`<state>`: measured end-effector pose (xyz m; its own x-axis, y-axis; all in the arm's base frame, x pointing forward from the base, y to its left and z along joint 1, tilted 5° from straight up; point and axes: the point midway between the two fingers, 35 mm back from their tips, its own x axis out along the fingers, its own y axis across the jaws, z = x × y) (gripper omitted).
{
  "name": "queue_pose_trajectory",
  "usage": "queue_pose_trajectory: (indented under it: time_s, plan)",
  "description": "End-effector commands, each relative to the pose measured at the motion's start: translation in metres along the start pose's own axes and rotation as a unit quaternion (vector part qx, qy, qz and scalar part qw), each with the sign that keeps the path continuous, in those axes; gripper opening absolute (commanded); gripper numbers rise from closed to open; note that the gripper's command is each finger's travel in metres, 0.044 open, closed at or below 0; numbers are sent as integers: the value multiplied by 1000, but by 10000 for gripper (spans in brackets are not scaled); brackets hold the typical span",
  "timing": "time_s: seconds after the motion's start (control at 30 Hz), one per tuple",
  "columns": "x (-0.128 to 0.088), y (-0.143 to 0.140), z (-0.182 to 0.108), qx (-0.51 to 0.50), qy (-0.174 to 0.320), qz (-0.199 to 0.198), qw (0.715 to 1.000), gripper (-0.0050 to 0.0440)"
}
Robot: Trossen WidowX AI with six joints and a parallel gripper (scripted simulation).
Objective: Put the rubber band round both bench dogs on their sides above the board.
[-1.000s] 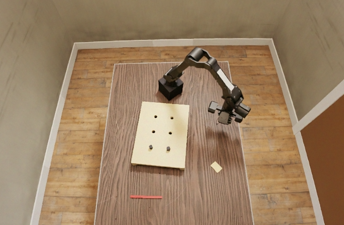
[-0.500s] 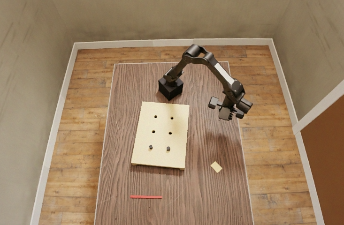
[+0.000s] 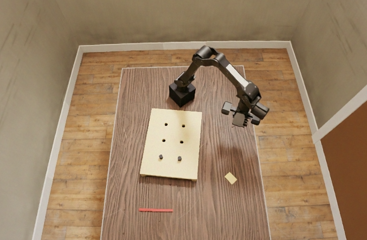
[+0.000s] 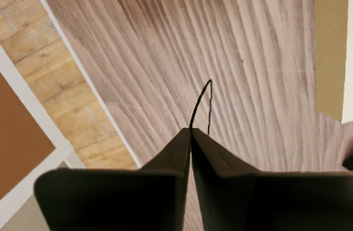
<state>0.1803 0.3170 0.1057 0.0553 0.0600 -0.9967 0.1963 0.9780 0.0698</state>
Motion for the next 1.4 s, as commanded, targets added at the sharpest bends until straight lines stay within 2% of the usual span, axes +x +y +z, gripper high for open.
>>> queue_pose_trajectory:
  time_s: [0.0,0.2,0.27,0.47,0.77,0.83,1.23,1.37]
  plan:
    - [-6,0,17,3,-8,7,1000,-50]
    - [-8,-6,43,-8,-6,12,1000,-50]
    - [-8,-6,43,-8,-6,12,1000,-50]
    - [-10,-17,81,-31,-7,14,999,-50]
    - [-11,-51,149,-75,-8,12,997,-50]
    - [-11,-51,149,-75,-8,12,997,-50]
    - [-13,-115,226,-130,-10,10,991,-50]
    - [-14,-130,240,-141,-11,10,990,-50]
